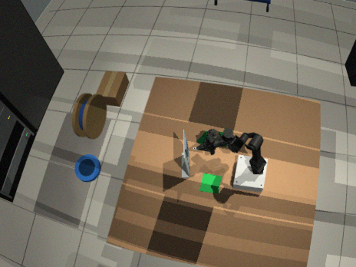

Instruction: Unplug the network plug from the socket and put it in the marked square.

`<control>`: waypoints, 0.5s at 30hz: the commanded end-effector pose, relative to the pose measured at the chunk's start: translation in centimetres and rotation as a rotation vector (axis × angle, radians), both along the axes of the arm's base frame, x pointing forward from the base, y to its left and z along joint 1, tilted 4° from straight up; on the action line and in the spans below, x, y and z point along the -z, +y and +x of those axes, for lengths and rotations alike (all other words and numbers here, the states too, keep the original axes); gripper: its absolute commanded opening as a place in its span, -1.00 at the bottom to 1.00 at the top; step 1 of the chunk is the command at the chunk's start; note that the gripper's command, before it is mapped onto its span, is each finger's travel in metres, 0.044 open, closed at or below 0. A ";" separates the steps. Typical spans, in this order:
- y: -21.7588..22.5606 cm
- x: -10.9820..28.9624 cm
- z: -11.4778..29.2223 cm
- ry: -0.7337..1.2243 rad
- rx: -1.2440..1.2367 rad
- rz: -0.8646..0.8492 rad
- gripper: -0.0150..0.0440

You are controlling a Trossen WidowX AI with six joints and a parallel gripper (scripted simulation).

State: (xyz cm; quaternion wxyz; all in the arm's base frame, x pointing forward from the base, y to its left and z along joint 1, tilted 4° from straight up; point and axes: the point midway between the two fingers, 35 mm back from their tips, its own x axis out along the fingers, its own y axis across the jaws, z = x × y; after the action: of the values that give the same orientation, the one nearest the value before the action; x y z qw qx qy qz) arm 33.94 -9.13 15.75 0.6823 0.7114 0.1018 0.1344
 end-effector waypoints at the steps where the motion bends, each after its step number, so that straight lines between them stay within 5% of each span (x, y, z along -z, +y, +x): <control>1: 0.0 0.0 -0.5 0.001 -0.002 0.004 -0.49; 15: -0.2 0.1 -1.5 0.002 -0.001 0.004 -0.49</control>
State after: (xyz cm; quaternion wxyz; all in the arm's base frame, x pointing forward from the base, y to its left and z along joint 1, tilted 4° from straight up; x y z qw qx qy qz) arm 32.85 -9.35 15.68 0.6823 0.7114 0.1021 0.1341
